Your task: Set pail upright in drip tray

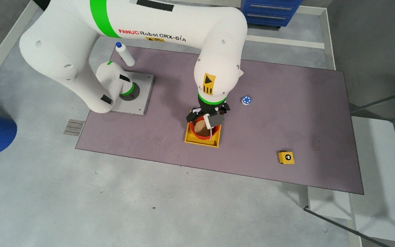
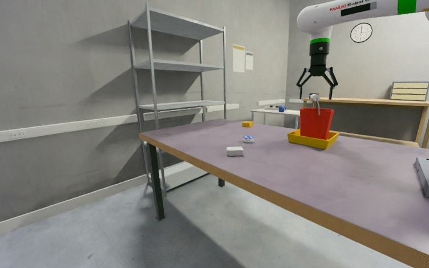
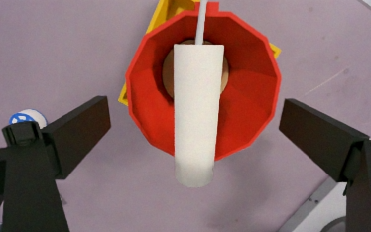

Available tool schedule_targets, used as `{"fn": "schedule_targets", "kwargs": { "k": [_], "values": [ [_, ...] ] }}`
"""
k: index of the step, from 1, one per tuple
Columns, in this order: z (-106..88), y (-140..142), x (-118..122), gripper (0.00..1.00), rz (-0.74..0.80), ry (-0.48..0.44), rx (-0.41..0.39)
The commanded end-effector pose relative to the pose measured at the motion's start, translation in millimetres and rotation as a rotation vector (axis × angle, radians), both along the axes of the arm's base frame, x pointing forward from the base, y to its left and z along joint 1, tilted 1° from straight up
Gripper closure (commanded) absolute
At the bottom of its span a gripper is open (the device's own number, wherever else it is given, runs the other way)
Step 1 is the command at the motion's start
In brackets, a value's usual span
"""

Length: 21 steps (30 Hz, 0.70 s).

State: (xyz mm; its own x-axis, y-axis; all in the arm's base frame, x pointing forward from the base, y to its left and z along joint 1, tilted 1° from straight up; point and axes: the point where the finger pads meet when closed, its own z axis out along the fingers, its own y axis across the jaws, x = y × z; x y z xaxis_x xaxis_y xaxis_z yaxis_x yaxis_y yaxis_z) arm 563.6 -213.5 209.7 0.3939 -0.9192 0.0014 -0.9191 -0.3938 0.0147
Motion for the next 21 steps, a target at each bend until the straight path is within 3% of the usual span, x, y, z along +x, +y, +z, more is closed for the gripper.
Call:
{"fn": "schedule_targets", "kwargs": {
  "k": [1,21],
  "values": [
    [1.0,-0.2,0.3,0.0,0.0,-0.002,-0.001],
    [15.8,-0.1,0.4,0.0,0.0,-0.002,-0.001]
  ]
}}
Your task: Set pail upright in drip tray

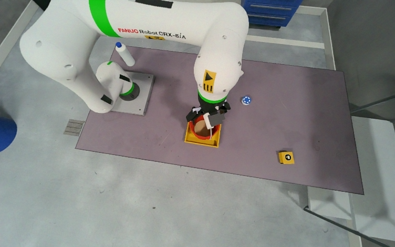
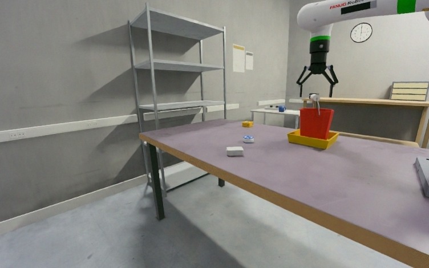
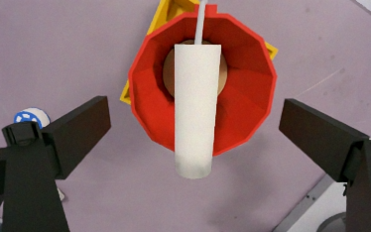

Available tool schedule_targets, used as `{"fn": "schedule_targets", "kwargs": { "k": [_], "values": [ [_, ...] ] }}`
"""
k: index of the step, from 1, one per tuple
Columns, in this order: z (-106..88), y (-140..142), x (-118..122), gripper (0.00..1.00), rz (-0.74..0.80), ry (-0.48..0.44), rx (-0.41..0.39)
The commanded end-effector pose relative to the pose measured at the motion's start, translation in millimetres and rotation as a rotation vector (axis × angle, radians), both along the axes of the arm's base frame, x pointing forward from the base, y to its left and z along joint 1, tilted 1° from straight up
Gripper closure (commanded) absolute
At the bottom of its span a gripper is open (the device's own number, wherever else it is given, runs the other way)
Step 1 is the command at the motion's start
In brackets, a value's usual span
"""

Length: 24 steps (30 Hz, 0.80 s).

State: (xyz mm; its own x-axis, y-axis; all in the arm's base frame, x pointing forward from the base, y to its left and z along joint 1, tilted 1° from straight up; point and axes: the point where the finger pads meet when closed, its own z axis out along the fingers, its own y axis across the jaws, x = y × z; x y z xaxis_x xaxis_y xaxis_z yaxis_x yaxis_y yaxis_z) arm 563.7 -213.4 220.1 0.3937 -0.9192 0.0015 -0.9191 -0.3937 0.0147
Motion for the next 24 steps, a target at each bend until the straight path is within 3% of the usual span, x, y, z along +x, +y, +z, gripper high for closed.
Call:
{"fn": "schedule_targets", "kwargs": {
  "k": [1,24],
  "values": [
    [7.4,-0.1,0.3,0.0,0.0,-0.002,-0.001],
    [55.8,0.3,0.9,0.0,0.0,-0.002,-0.001]
  ]
}}
